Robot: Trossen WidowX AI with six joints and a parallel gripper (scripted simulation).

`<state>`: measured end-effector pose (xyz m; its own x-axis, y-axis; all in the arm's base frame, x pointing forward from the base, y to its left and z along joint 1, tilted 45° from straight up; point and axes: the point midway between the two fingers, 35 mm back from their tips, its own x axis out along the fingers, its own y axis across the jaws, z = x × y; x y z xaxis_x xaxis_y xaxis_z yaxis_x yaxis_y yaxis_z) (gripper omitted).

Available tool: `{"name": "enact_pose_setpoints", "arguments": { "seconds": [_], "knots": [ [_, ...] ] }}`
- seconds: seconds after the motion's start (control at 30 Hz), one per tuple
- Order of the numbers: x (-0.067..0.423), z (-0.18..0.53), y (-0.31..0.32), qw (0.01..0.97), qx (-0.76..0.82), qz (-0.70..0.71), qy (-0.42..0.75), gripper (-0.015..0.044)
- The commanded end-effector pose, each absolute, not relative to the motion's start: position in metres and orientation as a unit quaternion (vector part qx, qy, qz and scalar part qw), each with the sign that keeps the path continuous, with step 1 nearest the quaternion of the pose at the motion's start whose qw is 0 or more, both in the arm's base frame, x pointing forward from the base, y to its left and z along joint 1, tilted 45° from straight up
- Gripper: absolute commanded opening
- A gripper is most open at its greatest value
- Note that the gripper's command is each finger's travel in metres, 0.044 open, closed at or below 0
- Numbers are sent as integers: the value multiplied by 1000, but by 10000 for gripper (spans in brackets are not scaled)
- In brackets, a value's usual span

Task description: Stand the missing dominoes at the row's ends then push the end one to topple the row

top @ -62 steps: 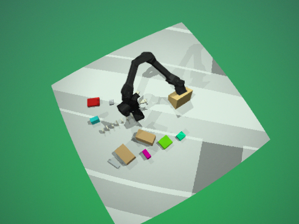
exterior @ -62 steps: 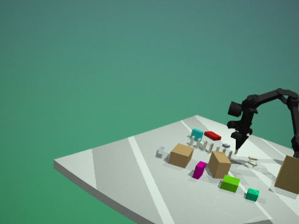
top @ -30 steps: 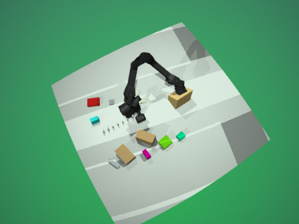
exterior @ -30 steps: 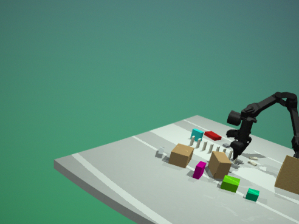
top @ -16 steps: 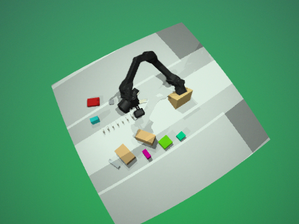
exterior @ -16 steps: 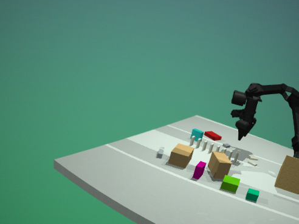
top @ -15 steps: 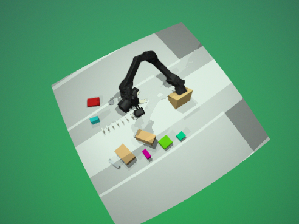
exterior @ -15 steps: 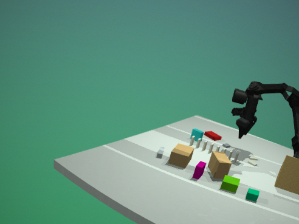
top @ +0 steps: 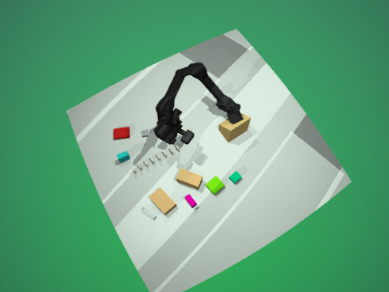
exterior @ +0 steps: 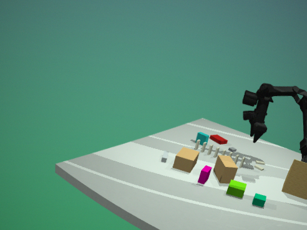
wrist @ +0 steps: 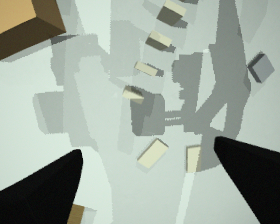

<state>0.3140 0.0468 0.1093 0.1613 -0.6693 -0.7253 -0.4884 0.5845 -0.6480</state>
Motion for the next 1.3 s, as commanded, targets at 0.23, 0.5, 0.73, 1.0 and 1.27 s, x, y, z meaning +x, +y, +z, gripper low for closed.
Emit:
{"name": "enact_pose_setpoints", "arguments": {
  "seconds": [0.23, 0.5, 0.73, 1.0, 1.27],
  "knots": [
    [279, 102, -6, 295, -699, 264, 596, 440],
    [267, 99, -20, 159, -741, 370, 537, 440],
    [255, 95, -32, 36, -757, 451, 471, 440],
    [242, 90, -45, -107, -750, 530, 380, 440],
    [235, 87, -50, -201, -731, 573, 312, 440]
  ]
}}
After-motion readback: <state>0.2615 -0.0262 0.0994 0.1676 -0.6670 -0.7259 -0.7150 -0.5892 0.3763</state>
